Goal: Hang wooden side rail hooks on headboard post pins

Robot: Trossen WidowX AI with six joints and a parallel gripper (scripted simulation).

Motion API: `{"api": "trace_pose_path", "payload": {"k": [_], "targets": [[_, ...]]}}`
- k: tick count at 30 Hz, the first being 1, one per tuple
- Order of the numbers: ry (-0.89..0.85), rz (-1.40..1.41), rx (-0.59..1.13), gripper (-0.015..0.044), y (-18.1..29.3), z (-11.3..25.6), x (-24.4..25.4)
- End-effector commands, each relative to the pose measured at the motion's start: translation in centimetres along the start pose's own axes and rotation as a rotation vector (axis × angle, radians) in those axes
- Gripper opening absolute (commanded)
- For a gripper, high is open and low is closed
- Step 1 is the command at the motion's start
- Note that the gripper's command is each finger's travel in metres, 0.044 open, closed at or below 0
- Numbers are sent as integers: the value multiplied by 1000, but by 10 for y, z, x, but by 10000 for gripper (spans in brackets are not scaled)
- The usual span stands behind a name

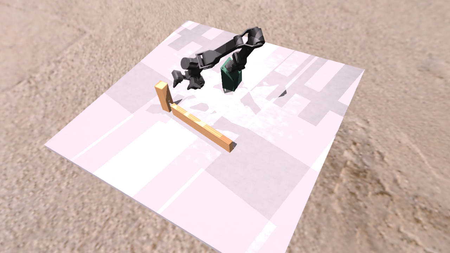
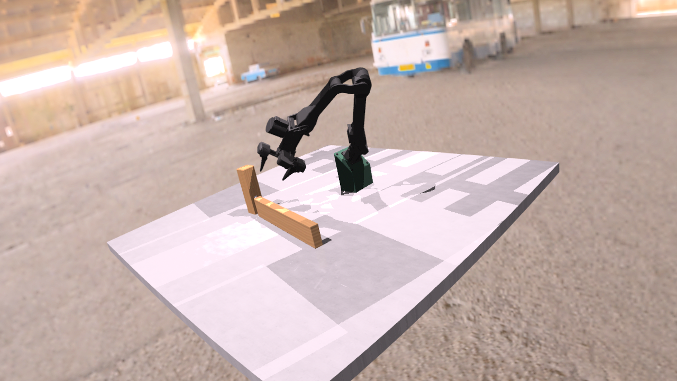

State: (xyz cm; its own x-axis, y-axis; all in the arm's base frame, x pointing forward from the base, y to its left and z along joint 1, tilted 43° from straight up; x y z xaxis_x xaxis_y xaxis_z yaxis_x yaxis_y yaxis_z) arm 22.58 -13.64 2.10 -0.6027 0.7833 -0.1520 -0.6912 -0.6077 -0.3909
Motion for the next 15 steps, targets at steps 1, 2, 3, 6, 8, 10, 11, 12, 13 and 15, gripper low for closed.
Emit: {"api": "trace_pose_path", "payload": {"k": [1, 2, 3, 6, 8, 10, 11, 12, 13, 15], "targets": [[44, -285, 22, 440, -5, 1, 3], [53, -343, 23, 440, -6, 1, 4], [62, -401, 24, 440, -7, 1, 5], [90, -575, 23, 440, -10, 1, 6], [109, -691, 19, 440, -12, 1, 8], [128, -808, 12, 440, -14, 1, 9], [138, -866, 8, 440, -15, 2, 10], [148, -924, 3, 440, -16, 2, 10], [157, -983, -3, 440, -17, 2, 11], [176, -1099, -17, 440, -19, 2, 12]]}}
Point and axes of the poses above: the point midway between the two fingers, 35 mm back from their tips, its own z axis back along the fingers, its own x axis across the jaws, y = z × x, the point moved 10 cm from there along z, back along the fingers, and after that the axes turned 9 degrees about -z, right-handed, at the moved point
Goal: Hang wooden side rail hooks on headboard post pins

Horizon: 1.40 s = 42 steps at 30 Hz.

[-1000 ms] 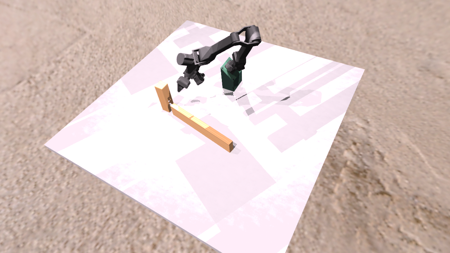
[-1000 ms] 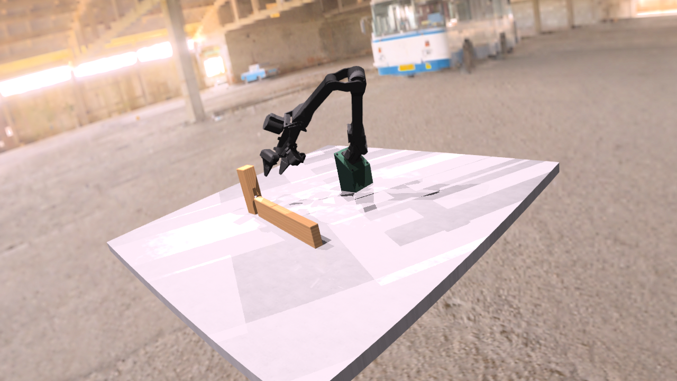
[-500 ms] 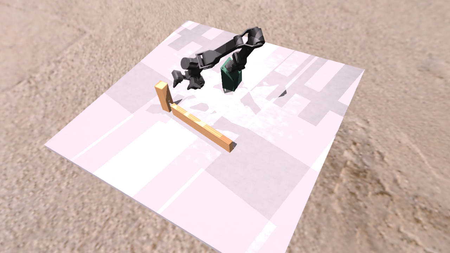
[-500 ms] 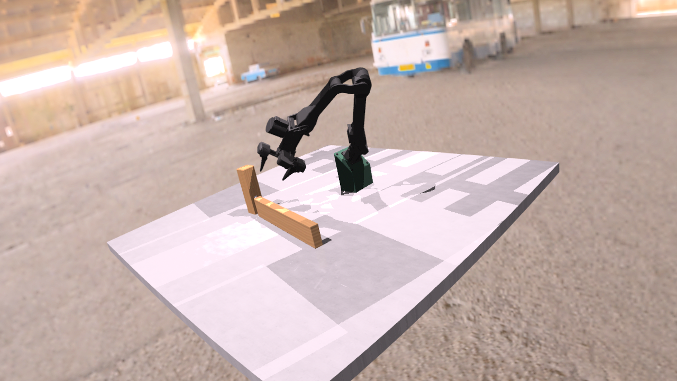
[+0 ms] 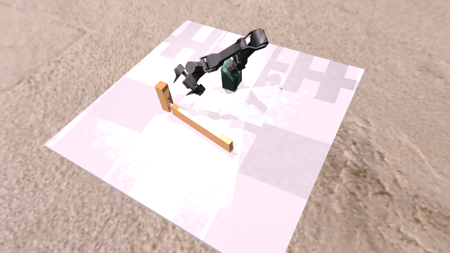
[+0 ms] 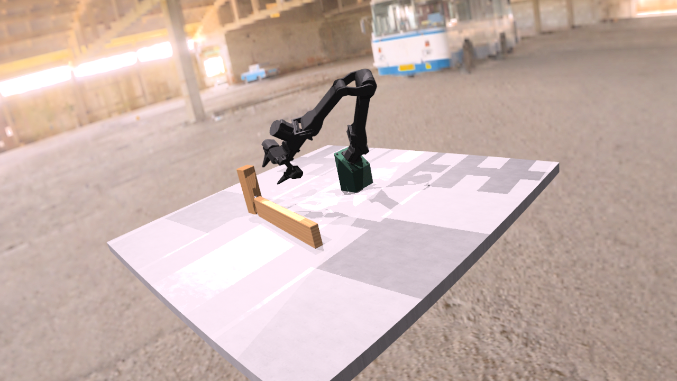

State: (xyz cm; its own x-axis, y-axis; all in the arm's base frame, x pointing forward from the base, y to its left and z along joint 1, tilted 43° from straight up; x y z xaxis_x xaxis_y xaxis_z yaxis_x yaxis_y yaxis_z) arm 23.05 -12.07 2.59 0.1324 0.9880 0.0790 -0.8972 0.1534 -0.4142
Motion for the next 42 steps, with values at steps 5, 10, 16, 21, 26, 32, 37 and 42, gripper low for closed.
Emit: {"api": "trace_pose_path", "payload": {"k": [5, 10, 16, 21, 26, 32, 37, 42], "targets": [[69, -584, -66, 440, -1, 4, 11], [82, -880, -116, 440, -2, 5, 17], [80, -1146, -169, 440, -3, 7, 22], [80, -1146, -169, 440, -3, 7, 22], [80, -1146, -169, 440, -3, 7, 22], [80, -1146, -169, 440, -3, 7, 22], [80, -1146, -169, 440, -3, 7, 22], [80, -1146, -169, 440, -3, 7, 22]]}}
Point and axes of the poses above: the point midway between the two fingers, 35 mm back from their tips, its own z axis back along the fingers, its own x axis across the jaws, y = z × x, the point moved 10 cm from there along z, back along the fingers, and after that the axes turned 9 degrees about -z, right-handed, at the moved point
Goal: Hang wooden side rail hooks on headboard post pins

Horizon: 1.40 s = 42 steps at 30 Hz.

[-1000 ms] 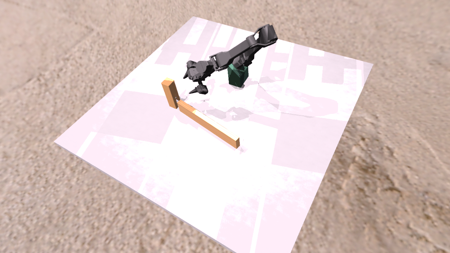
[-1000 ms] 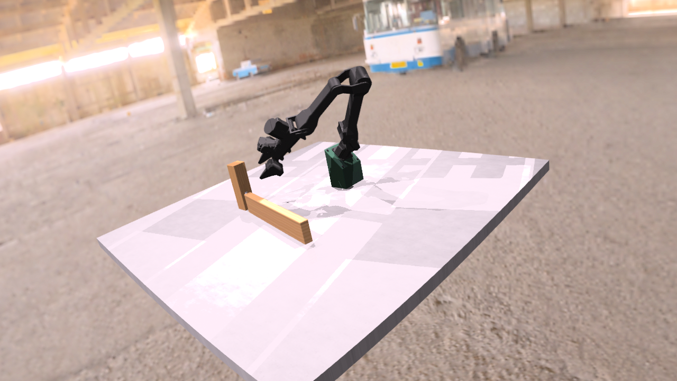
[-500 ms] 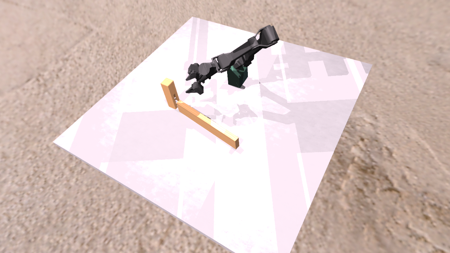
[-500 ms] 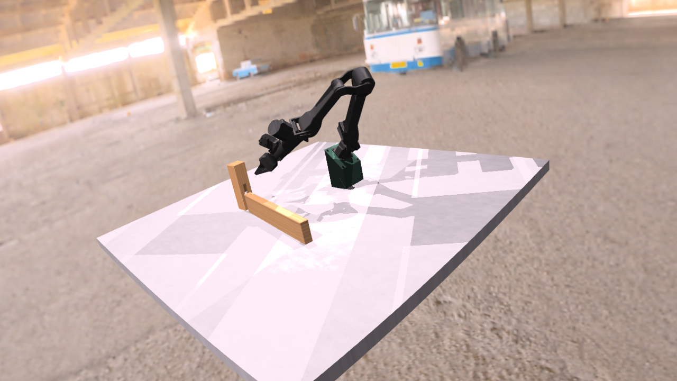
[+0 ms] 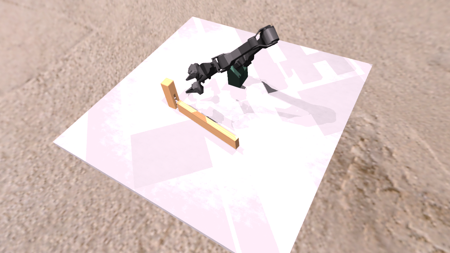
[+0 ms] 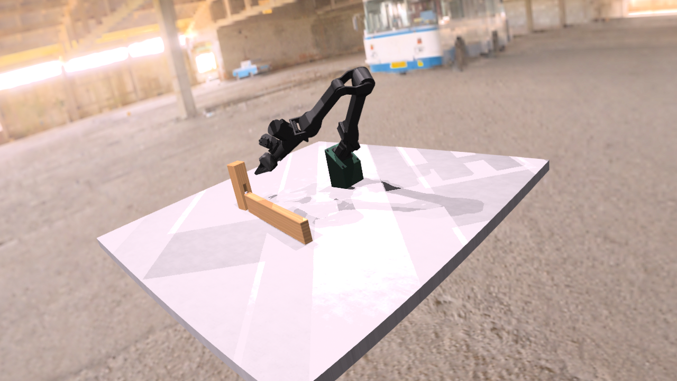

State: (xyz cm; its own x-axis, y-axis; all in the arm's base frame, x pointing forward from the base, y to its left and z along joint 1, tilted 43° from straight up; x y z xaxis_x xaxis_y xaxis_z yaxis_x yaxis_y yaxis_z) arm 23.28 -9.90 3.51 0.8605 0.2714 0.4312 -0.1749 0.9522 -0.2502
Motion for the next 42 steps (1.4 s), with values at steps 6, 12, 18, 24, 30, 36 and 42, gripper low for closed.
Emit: {"api": "trace_pose_path", "payload": {"k": [6, 12, 18, 24, 30, 36, 42], "targets": [[28, 270, 103, 440, -10, -12, 15], [13, 627, 258, 440, -23, -25, 33], [-64, 966, 412, 440, -35, -36, 51], [-202, 1281, 548, 440, -47, -44, 68], [-399, 1569, 651, 440, -58, -49, 83], [-649, 1824, 703, 440, -69, -52, 98], [-939, 2042, 686, 440, -80, -53, 111]]}}
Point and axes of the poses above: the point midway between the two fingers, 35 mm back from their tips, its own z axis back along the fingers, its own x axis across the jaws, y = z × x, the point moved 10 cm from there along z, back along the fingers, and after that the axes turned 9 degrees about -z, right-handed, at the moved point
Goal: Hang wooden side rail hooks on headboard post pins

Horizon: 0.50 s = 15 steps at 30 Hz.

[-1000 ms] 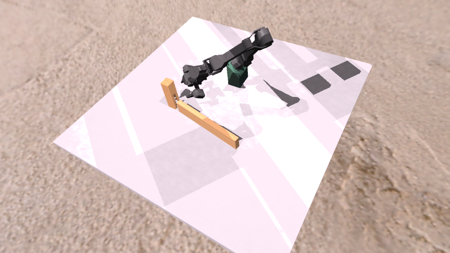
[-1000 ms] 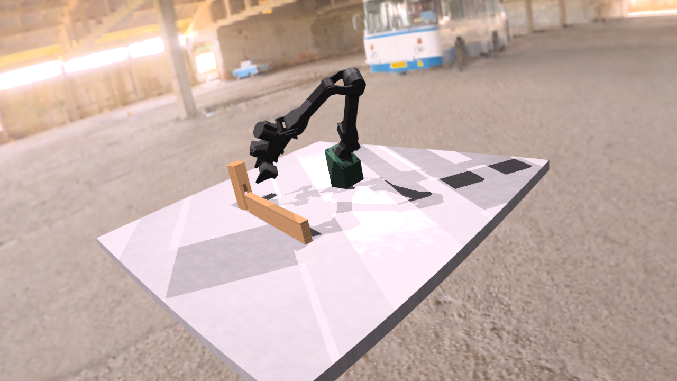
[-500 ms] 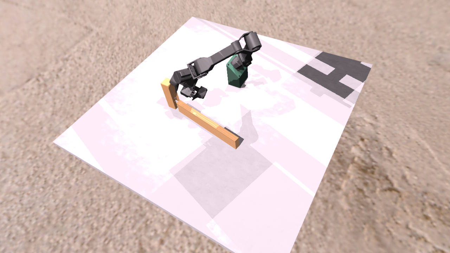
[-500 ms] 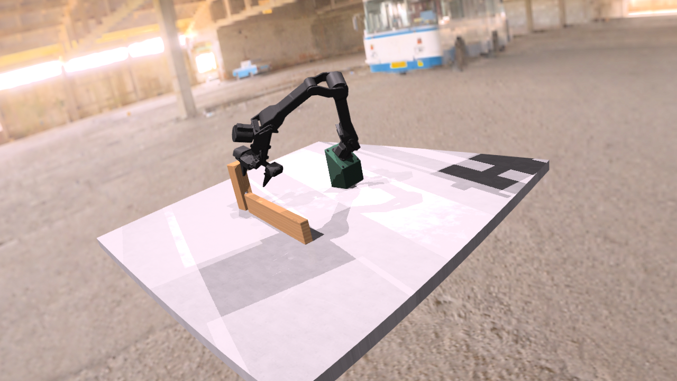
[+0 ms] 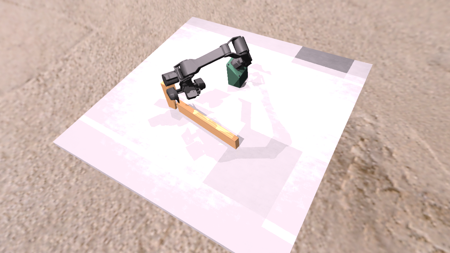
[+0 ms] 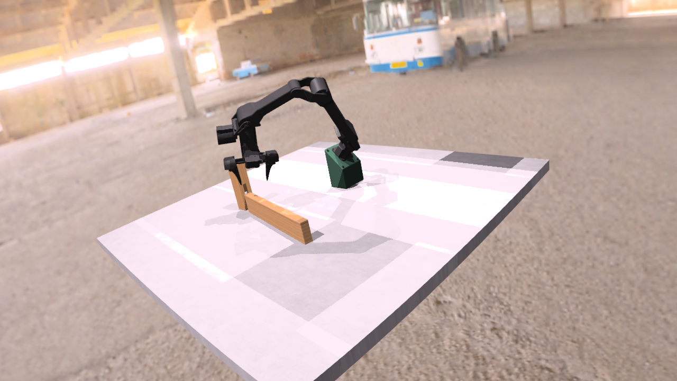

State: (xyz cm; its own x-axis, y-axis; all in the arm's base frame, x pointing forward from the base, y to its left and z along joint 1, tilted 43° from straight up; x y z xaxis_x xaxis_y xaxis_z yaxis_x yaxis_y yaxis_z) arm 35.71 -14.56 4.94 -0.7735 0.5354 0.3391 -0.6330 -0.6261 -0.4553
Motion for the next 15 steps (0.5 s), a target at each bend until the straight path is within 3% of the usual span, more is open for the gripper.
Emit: {"api": "trace_pose_path", "payload": {"k": [1, 11, 15], "targets": [[-80, 274, -82, 440, -8, 11, -11], [-99, 349, -108, 440, -10, 13, -14], [-99, 349, -109, 440, -12, -9, -12]]}}
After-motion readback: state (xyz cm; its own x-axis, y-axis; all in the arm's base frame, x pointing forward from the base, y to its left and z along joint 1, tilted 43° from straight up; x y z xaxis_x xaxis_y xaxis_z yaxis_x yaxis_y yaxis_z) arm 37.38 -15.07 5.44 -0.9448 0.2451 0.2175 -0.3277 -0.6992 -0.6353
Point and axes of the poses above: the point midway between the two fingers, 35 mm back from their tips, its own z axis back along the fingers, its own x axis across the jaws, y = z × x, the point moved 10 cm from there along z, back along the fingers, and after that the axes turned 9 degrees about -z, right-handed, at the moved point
